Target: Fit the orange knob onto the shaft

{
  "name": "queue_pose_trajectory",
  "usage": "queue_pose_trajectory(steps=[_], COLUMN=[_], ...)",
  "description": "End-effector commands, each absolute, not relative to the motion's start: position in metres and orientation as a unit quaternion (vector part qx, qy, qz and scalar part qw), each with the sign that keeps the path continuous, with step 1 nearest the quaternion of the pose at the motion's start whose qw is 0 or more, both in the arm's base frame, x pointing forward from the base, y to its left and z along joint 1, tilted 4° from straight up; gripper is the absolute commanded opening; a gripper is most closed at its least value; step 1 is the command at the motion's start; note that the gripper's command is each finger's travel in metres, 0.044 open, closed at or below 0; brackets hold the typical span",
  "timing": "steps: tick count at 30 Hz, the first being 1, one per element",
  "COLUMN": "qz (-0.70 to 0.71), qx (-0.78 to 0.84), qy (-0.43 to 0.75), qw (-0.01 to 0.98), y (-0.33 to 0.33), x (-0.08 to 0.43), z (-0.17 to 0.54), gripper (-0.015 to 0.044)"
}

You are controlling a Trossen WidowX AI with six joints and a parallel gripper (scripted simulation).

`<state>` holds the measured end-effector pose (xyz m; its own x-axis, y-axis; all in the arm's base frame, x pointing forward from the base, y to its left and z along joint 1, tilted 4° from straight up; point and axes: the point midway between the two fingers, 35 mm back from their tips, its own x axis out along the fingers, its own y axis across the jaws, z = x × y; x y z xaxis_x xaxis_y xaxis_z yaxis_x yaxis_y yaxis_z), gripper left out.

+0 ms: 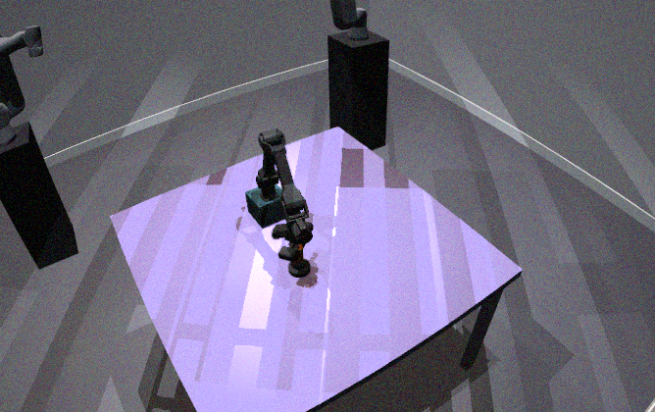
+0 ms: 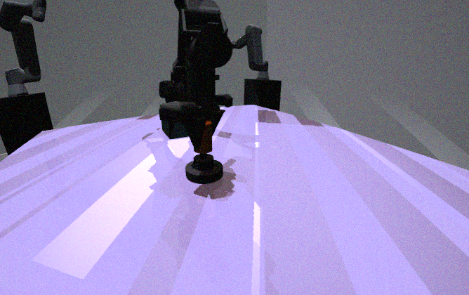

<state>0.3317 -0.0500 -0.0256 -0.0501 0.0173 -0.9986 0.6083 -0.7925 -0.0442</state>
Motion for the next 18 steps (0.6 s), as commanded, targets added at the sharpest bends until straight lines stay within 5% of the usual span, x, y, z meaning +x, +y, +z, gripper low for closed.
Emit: queue_pose_trajectory(steps=[1,18], qz=[-0.682,-0.684], qx=[0.655,0.656], qy=[0.241,0.237], qw=[0.218,0.214], y=[-0.0497,-0.0497], x=[0.332,0.3319], z=[-0.0257,-0.0249], gripper=[0.0,0.0])
